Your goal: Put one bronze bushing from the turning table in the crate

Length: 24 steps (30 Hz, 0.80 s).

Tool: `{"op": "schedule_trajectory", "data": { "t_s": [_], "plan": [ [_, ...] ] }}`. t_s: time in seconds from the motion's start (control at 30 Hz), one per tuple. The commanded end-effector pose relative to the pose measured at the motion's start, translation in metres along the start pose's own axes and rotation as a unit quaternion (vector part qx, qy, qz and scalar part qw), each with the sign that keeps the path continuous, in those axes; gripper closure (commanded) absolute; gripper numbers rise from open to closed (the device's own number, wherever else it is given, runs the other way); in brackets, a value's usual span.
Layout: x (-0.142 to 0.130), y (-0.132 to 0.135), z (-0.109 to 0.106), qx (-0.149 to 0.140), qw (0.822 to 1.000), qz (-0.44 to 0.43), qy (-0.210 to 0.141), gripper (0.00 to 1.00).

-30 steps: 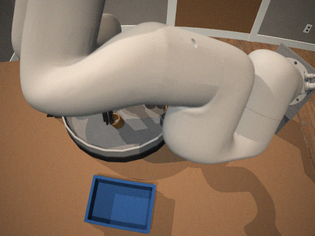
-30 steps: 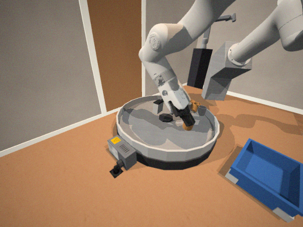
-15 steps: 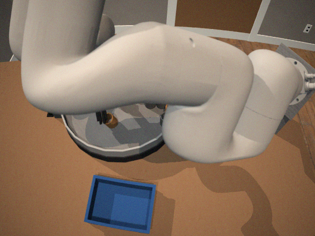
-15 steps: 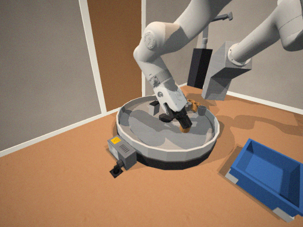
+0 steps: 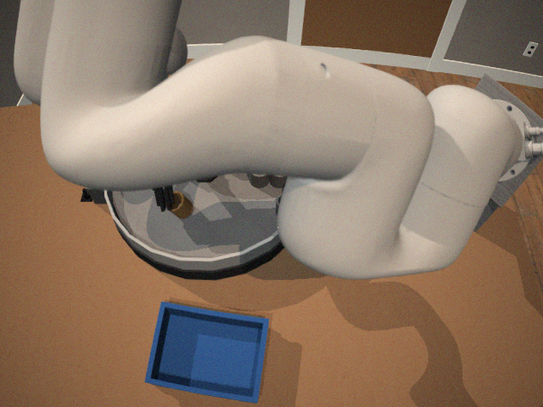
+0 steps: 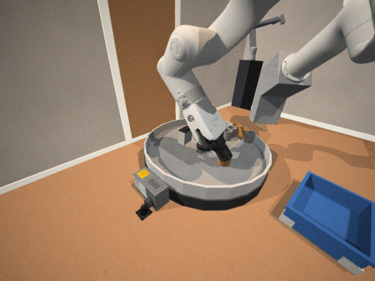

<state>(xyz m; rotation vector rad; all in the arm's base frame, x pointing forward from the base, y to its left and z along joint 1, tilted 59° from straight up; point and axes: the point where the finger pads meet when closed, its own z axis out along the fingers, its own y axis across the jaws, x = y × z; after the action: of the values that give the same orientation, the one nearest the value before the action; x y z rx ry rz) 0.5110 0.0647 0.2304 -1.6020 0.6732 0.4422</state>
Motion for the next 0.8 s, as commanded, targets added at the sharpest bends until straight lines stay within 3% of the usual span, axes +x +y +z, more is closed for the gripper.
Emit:
{"op": "schedule_trajectory", "data": {
  "t_s": [0.0, 0.3, 0.33, 0.77],
  "plan": [
    [0.0044, -0.0070, -0.0053, 0.001, 1.000, -0.001, 0.002, 1.00],
    [0.0102, -0.0165, -0.0103, 0.001, 1.000, -0.001, 0.002, 1.00],
    [0.0102, -0.0165, -0.0103, 0.001, 1.000, -0.001, 0.002, 0.90],
    [0.0102, -0.0165, -0.0103, 0.001, 1.000, -0.001, 0.002, 0.90]
  ]
}}
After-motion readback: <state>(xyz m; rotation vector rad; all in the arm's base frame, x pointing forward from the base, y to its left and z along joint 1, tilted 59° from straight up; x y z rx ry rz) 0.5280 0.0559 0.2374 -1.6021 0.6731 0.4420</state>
